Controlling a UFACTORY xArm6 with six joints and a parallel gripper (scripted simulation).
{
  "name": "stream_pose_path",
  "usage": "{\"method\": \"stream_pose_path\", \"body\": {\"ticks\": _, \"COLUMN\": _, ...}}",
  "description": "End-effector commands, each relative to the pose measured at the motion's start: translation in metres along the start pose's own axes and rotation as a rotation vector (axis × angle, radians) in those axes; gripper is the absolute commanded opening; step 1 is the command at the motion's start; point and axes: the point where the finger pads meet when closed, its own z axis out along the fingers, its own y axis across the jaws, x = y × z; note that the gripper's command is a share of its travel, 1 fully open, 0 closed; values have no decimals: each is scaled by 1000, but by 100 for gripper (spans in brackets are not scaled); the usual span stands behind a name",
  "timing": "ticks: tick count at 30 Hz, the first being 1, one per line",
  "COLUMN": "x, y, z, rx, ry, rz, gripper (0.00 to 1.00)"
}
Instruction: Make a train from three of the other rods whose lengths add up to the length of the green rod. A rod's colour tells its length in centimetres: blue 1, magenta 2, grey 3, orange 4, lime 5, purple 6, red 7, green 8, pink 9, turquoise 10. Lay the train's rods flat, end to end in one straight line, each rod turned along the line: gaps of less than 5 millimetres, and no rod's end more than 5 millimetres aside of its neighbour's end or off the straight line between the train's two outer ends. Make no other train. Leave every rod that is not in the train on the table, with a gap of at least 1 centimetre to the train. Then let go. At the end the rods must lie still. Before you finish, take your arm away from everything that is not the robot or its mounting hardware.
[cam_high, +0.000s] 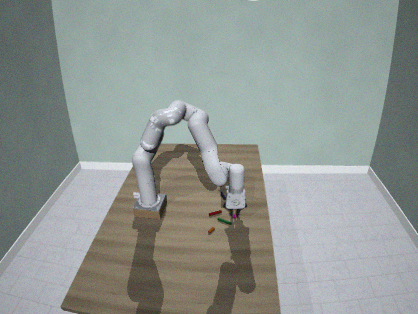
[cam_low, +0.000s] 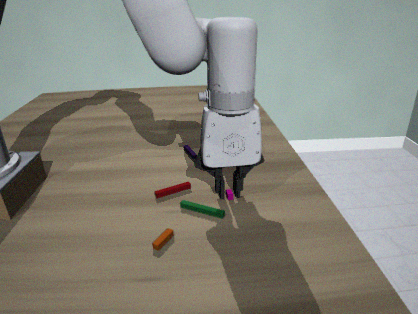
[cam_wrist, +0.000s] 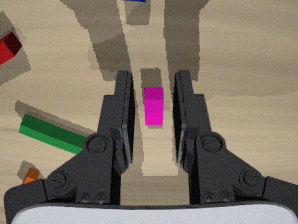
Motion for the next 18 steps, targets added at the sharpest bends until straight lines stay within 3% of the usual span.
{"method": "stream_pose_path", "body": {"ticks": 1, "x": 0, "y": 2, "z": -1, "rx": -4, "ry": -1, "rz": 0, "gripper": 24}}
{"method": "stream_pose_path", "body": {"ticks": 5, "x": 0, "y": 2, "z": -1, "rx": -4, "ry": -1, "rz": 0, "gripper": 24}}
{"method": "stream_pose_path", "body": {"ticks": 6, "x": 0, "y": 2, "z": -1, "rx": -4, "ry": -1, "rz": 0, "gripper": 4}}
{"method": "stream_pose_path", "body": {"ticks": 18, "x": 0, "y": 2, "z": -1, "rx": -4, "ry": -1, "rz": 0, "gripper": 4}}
